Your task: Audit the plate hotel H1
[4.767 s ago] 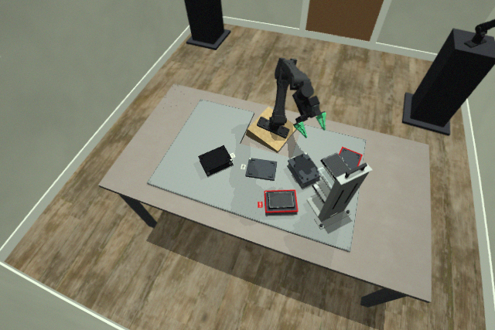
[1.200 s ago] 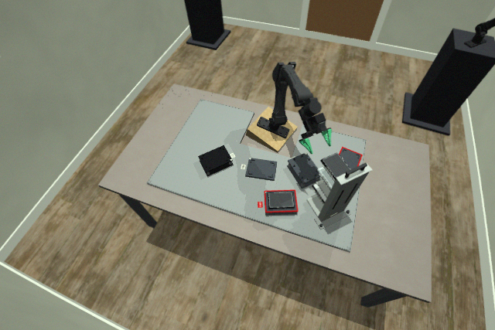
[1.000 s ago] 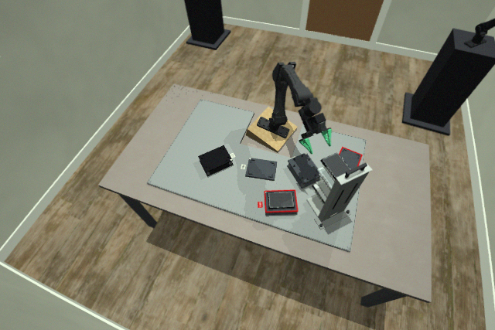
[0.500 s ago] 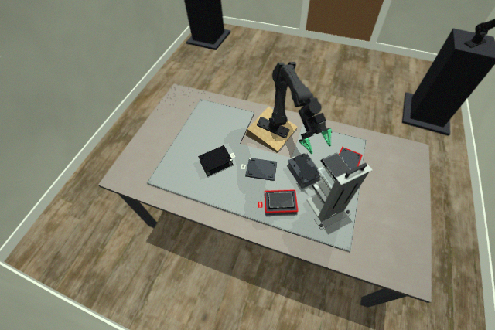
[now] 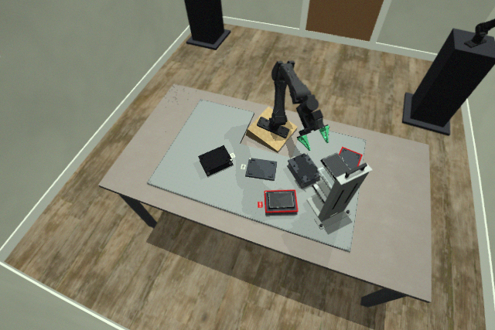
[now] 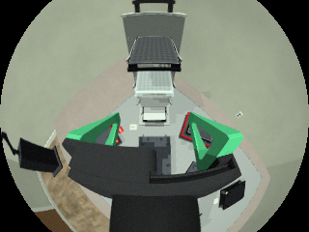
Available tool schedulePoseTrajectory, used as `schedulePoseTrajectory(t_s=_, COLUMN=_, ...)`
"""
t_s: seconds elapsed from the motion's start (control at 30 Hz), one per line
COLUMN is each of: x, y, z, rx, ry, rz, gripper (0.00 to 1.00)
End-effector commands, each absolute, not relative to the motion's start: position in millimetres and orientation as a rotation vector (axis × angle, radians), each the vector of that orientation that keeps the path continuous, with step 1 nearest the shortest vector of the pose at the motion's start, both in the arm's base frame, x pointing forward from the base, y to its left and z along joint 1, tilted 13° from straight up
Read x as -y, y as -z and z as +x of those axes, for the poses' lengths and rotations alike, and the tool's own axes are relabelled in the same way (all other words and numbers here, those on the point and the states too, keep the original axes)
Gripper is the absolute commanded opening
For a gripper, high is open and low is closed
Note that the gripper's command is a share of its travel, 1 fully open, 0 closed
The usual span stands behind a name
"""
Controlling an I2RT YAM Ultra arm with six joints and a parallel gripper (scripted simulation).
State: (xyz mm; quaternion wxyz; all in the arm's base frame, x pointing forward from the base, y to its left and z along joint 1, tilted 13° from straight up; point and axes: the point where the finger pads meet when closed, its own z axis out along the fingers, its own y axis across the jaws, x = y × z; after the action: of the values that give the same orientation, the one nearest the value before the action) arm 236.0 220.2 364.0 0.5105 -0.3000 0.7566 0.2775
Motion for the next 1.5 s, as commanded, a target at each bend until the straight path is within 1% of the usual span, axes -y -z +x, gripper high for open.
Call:
schedulePoseTrajectory(t_s=0.0, x=-210, y=-370, z=229, rx=-1.800, ry=-0.666, rz=-0.717, gripper=1.00)
schedulePoseTrajectory(t_s=0.13, x=-208, y=-367, z=227, rx=-1.804, ry=-0.666, rz=-0.718, gripper=1.00)
schedulePoseTrajectory(t_s=0.17, x=-209, y=-376, z=228, rx=-1.771, ry=-0.671, rz=-0.708, gripper=1.00)
schedulePoseTrajectory(t_s=0.2, x=-210, y=-367, z=229, rx=-1.787, ry=-0.671, rz=-0.710, gripper=1.00)
schedulePoseTrajectory(t_s=0.63, x=-218, y=-346, z=227, rx=-1.787, ry=-0.677, rz=-0.715, gripper=1.00)
schedulePoseTrajectory(t_s=0.7, x=-218, y=-346, z=227, rx=-1.787, ry=-0.677, rz=-0.715, gripper=1.00)
schedulePoseTrajectory(t_s=0.73, x=-218, y=-364, z=226, rx=-1.743, ry=-0.681, rz=-0.707, gripper=1.00)
schedulePoseTrajectory(t_s=0.77, x=-219, y=-346, z=227, rx=-1.780, ry=-0.678, rz=-0.714, gripper=1.00)
schedulePoseTrajectory(t_s=0.8, x=-219, y=-341, z=228, rx=-1.786, ry=-0.677, rz=-0.715, gripper=1.00)
schedulePoseTrajectory(t_s=1.2, x=-224, y=-322, z=229, rx=-1.787, ry=-0.678, rz=-0.715, gripper=1.00)
schedulePoseTrajectory(t_s=1.27, x=-224, y=-322, z=229, rx=-1.787, ry=-0.678, rz=-0.715, gripper=1.00)
schedulePoseTrajectory(t_s=1.3, x=-224, y=-340, z=229, rx=-1.743, ry=-0.683, rz=-0.706, gripper=1.00)
schedulePoseTrajectory(t_s=1.37, x=-225, y=-317, z=229, rx=-1.786, ry=-0.677, rz=-0.715, gripper=1.00)
schedulePoseTrajectory(t_s=1.47, x=-226, y=-312, z=229, rx=-1.787, ry=-0.678, rz=-0.714, gripper=1.00)
